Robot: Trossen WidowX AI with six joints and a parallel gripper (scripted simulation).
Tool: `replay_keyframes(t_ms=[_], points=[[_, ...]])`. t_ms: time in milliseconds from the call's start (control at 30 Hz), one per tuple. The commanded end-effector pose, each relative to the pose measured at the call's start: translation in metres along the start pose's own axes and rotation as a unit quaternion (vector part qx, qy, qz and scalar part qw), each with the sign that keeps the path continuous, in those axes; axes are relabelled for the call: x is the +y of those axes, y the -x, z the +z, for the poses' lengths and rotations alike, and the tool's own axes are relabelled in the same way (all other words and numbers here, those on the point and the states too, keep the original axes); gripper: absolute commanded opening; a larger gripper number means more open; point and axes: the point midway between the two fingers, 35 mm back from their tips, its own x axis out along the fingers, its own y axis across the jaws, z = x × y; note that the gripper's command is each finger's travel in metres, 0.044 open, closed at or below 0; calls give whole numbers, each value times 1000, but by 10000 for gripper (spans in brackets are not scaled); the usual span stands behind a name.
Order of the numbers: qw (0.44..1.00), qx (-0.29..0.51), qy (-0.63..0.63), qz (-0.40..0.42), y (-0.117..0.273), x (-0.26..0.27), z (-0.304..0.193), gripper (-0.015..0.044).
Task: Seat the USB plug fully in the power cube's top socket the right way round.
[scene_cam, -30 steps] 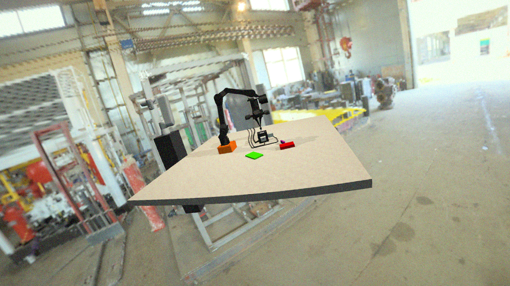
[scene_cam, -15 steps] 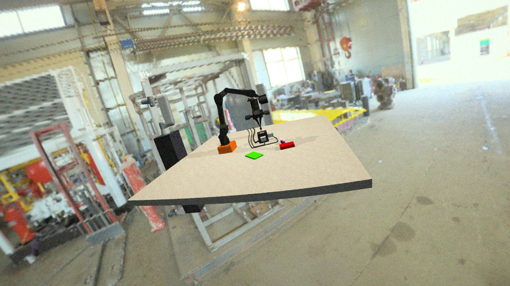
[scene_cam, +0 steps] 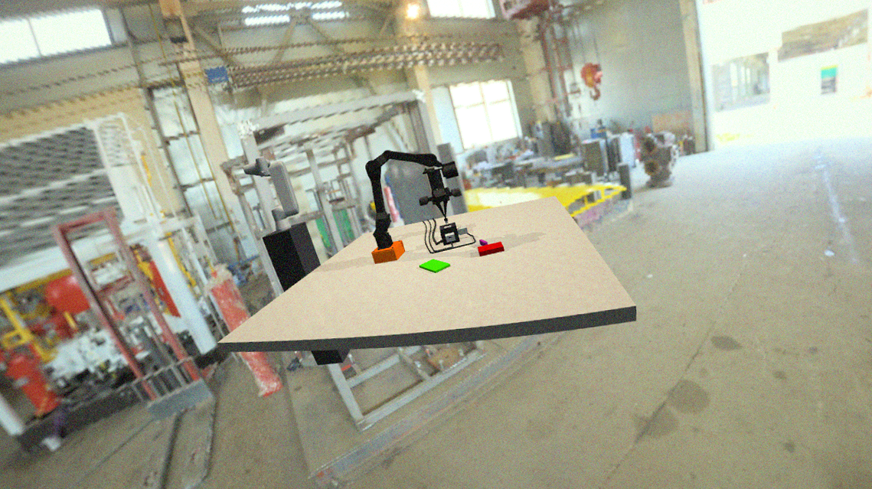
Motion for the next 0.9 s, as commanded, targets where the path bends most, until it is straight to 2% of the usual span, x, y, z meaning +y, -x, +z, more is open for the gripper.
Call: replay_keyframes(t_ms=[0,867], points=[[1000,4,2,-1,-2,0,-1,0],[1000,15,1,-2,-5,0,-3,0]])
